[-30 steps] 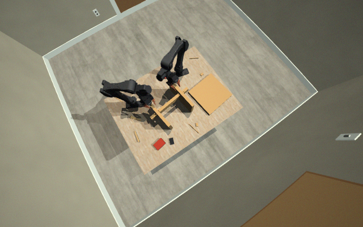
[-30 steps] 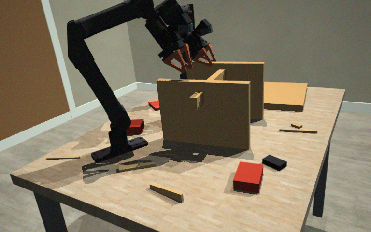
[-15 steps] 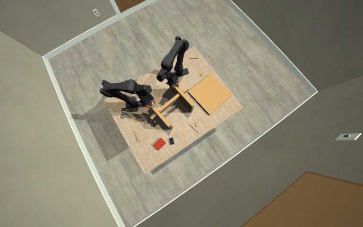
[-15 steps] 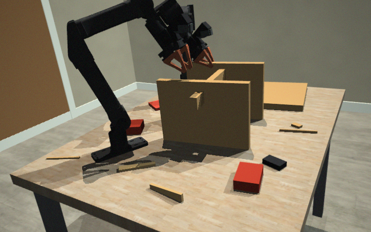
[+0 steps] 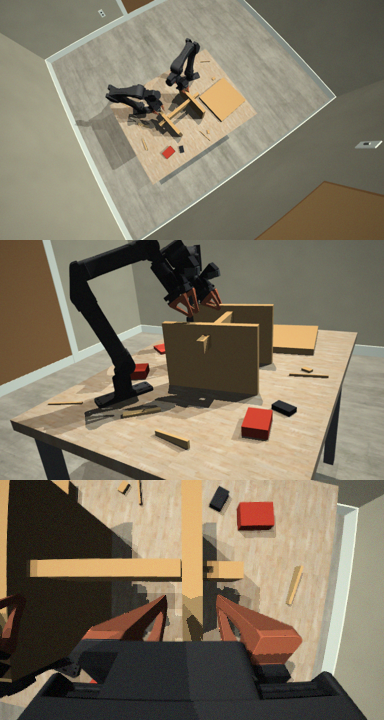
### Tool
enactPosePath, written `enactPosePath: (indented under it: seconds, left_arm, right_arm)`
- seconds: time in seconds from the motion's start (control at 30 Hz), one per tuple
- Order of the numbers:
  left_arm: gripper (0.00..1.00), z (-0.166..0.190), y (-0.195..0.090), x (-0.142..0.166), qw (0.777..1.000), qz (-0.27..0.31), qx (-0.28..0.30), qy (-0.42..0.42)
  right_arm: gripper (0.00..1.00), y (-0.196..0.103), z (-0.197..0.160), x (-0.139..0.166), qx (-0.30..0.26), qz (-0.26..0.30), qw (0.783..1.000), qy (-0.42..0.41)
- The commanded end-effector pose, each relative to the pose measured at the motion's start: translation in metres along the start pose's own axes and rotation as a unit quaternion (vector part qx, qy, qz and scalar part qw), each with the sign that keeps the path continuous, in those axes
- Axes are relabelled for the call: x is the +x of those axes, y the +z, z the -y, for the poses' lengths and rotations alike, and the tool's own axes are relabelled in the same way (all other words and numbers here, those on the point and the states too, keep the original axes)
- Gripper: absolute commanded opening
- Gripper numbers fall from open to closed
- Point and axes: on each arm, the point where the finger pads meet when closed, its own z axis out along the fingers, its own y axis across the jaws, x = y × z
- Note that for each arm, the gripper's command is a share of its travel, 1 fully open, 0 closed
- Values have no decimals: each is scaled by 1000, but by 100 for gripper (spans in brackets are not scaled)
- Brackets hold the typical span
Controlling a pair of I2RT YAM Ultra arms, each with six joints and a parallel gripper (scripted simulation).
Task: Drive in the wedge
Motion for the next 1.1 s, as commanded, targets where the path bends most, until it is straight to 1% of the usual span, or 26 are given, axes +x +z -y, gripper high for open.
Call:
enactPosePath:
  seconds: [0.0,0.07,0.13,0.53,0.63,0.67,0.8,0.83,1.07]
  left_arm:
    - [0,2,-9,-16,999,25,18,-20]
    - [0,2,-9,-16,999,25,18,-20]
    - [0,2,-9,-16,999,25,18,-20]
    - [0,2,-9,-16,999,25,18,-20]
    - [0,2,-9,-16,999,25,18,-20]
    - [0,2,-9,-16,999,25,18,-20]
    - [0,2,-9,-16,999,25,18,-20]
    - [0,2,-9,-16,999,25,18,-20]
    - [0,2,-9,-16,999,25,18,-20]
  right_arm:
    - [53,-3,4,-5,-5,21,1000,11]
    - [53,-6,1,-9,-11,27,999,12]
    - [53,1,6,-3,-3,21,1000,12]
    - [53,11,6,4,-4,21,1000,12]
    - [53,7,1,0,-12,28,999,11]
    - [53,14,7,6,-3,21,1000,12]
    - [53,17,2,9,-7,20,1000,6]
    - [53,14,2,6,-11,26,1000,9]
    - [53,25,6,13,-5,21,1000,11]
